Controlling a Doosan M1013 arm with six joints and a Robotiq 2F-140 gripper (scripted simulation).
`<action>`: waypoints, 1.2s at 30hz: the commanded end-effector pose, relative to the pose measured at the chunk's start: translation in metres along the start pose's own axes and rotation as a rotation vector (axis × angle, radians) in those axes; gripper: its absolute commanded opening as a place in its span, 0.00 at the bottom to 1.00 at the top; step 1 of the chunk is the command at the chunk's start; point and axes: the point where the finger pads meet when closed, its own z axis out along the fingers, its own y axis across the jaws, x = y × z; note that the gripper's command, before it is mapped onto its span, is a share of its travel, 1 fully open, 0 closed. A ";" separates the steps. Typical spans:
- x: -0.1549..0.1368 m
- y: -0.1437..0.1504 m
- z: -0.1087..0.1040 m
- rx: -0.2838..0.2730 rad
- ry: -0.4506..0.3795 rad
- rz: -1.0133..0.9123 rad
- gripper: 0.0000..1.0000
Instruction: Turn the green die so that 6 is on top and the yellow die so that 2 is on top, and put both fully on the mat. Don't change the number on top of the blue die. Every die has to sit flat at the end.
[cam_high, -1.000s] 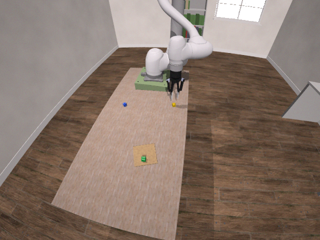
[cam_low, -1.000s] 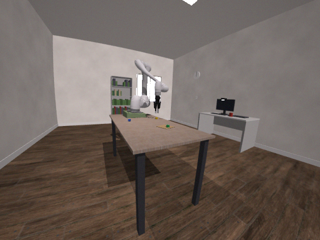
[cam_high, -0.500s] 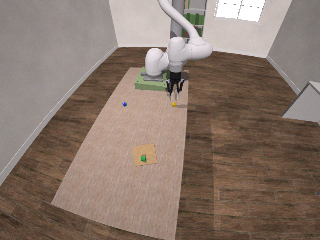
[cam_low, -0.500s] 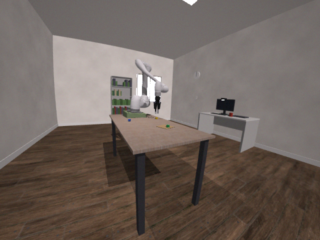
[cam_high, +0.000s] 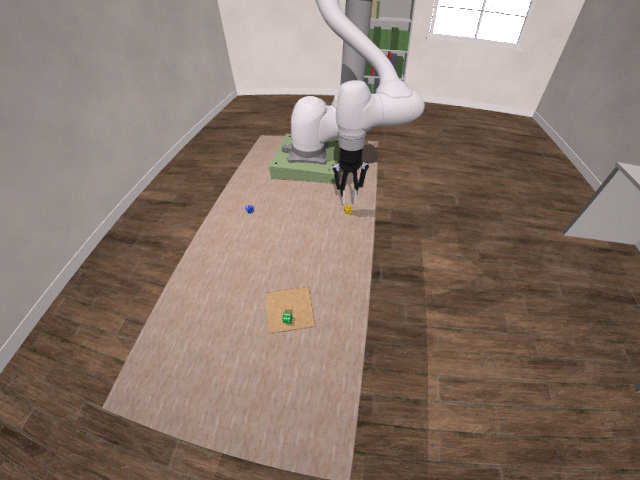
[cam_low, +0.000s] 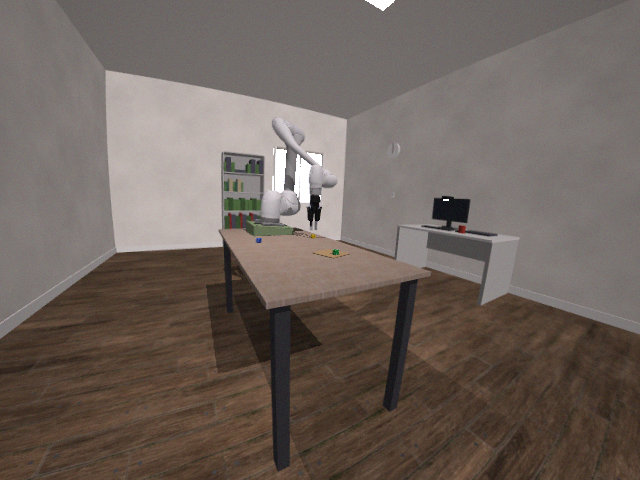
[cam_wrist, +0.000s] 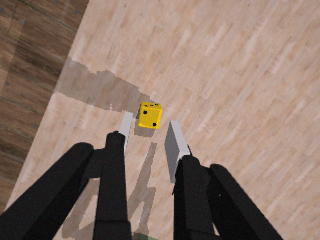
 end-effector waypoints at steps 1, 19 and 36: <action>0.000 0.000 0.006 0.000 0.000 0.000 0.32; 0.000 0.000 0.023 0.000 0.000 0.000 0.32; 0.000 0.001 0.025 0.000 0.000 0.000 0.32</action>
